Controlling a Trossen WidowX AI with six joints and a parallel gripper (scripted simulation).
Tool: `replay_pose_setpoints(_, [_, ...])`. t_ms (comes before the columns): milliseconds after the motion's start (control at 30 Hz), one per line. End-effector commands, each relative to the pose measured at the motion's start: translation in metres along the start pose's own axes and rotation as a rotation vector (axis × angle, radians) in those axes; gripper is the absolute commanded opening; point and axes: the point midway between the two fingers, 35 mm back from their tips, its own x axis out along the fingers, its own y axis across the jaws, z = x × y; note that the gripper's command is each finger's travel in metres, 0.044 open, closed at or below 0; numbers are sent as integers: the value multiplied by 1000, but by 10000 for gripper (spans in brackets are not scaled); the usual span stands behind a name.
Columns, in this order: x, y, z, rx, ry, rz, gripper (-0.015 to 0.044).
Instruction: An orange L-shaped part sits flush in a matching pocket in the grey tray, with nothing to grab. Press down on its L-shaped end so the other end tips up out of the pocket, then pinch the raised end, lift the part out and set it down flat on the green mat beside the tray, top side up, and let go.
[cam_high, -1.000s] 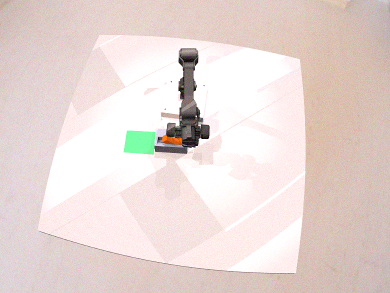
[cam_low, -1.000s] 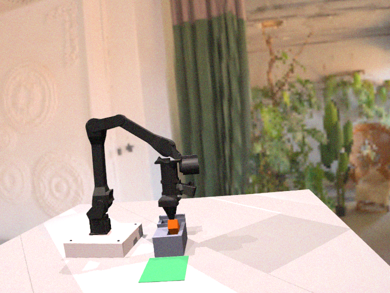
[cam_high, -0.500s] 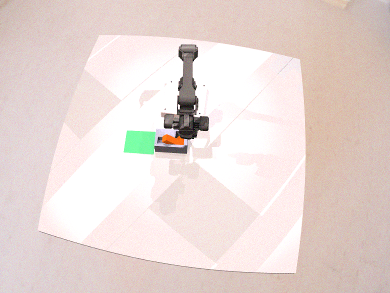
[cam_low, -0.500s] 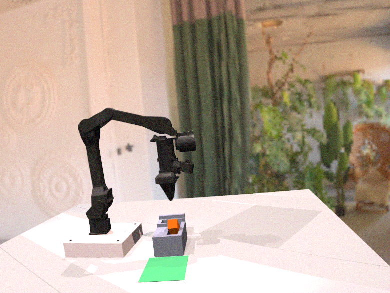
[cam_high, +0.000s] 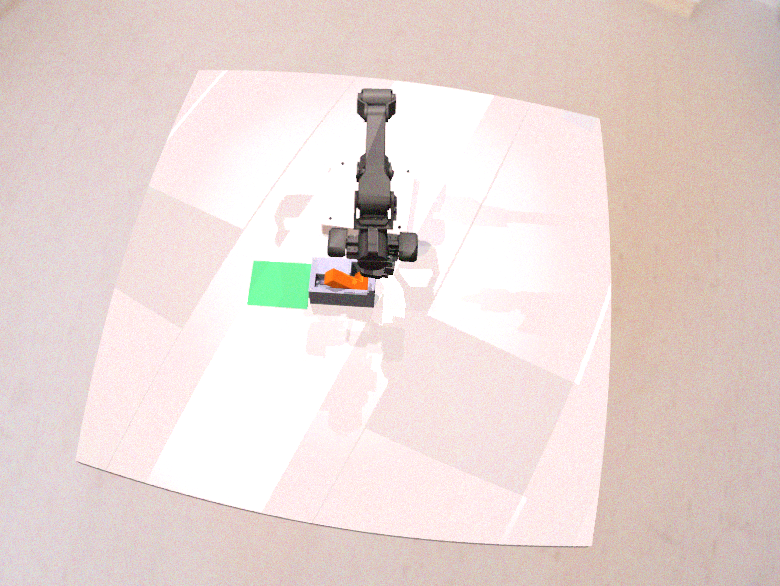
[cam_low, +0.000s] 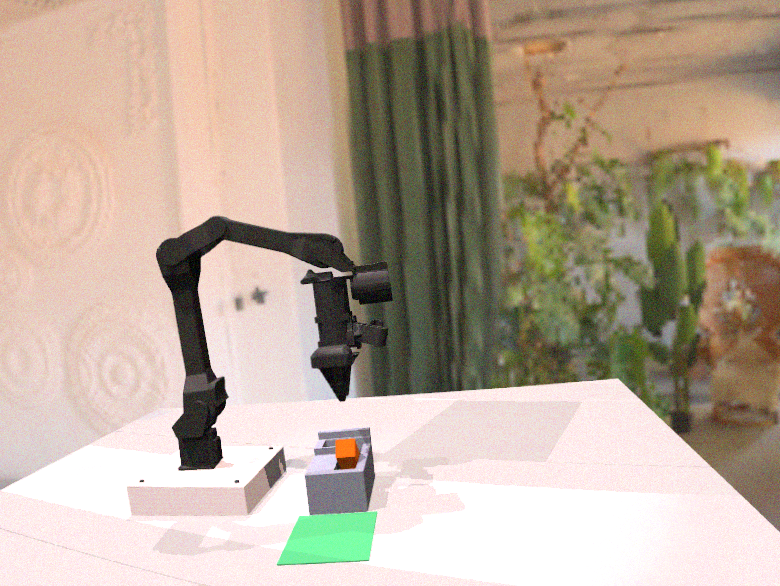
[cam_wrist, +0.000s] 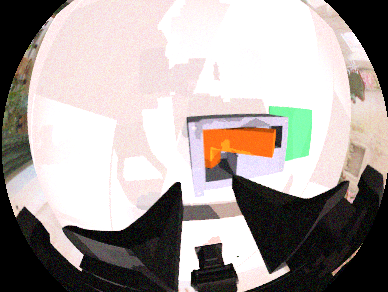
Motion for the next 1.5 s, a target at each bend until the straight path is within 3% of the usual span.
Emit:
replay_pose_setpoints(0, [0, 0, 1, 0, -3, 0, 180])
replay_pose_setpoints(67, [0, 0, 1, 0, -3, 0, 180])
replay_pose_setpoints(200, [0, -9, 3, 188, -1, -2, 280])
replay_pose_setpoints(633, [-1, -77, 9, 1549, 4, -23, 280])
replay_pose_setpoints(1467, [42, -78, 9, 1567, 4, -23, 280])
